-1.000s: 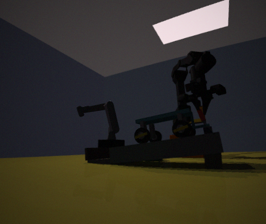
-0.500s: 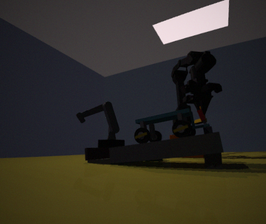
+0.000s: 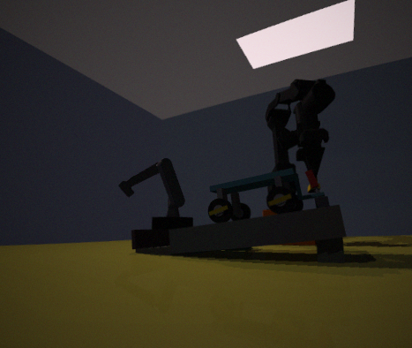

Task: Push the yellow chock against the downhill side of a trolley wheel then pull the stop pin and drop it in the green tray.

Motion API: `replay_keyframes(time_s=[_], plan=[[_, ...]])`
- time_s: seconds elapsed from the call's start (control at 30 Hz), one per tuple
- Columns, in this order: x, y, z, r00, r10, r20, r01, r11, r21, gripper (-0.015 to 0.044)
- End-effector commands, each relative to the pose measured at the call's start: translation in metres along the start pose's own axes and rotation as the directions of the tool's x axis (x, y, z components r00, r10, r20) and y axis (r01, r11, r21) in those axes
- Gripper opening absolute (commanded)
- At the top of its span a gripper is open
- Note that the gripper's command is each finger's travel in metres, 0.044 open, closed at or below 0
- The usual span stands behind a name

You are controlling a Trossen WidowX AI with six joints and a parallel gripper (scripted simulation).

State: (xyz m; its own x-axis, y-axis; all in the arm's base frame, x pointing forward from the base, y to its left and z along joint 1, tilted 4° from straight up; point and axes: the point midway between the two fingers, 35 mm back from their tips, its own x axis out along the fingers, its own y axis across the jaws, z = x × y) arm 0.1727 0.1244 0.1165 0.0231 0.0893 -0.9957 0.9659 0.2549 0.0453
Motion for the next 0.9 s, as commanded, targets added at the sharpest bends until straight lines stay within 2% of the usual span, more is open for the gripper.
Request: replay_keyframes(time_s=[0.0,0.1,0.37,0.87], plan=[[0.000,0.000,0.001,1.000,-0.001,0.006,0.000,0.992,0.127,0.0000],[0.000,0.000,0.001,1.000,-0.001,0.006,0.000,0.979,0.203,0.0000],[0.000,0.000,0.003,1.000,-0.001,0.007,0.000,0.978,0.208,0.0000],[0.004,0.004,0.050,1.000,-0.001,0.012,-0.001,0.978,0.208,0.0000]])
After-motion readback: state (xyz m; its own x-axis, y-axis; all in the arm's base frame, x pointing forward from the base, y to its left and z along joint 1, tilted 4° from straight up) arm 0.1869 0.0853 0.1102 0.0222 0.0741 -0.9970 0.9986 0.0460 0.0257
